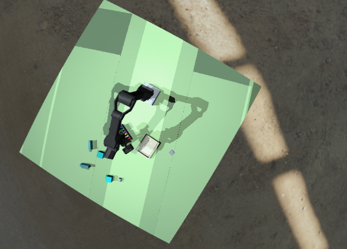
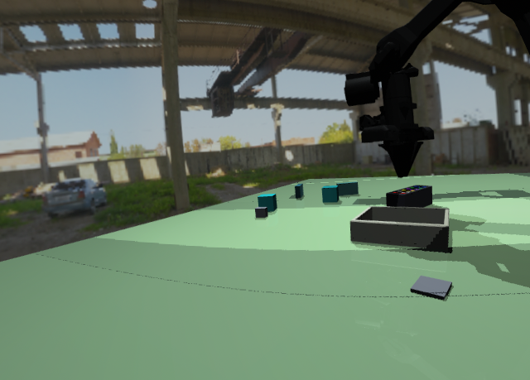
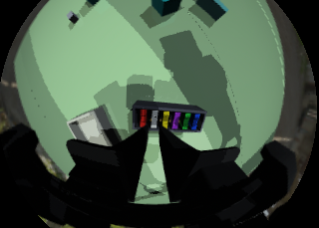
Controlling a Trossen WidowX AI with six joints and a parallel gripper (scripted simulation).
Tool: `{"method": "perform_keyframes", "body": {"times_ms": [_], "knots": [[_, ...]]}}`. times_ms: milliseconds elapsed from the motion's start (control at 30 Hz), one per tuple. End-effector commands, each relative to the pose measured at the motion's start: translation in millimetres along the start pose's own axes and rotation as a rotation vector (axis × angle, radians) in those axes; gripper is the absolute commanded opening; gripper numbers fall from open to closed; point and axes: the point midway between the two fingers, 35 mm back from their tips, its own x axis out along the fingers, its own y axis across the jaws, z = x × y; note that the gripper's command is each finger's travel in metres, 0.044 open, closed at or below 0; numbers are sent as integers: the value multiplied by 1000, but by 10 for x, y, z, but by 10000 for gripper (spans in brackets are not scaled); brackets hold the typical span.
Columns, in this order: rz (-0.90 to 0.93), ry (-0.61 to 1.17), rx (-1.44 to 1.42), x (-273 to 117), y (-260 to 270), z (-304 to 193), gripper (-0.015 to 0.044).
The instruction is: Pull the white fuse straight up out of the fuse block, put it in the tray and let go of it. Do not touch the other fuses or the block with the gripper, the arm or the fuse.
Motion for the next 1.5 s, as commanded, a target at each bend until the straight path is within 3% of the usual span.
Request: {"method": "perform_keyframes", "body": {"times_ms": [0, 1467], "knots": [[-5, 1, -8, 56, -6, -4, 64], [-5, 1, -8, 342, -10, -15, 64]]}}
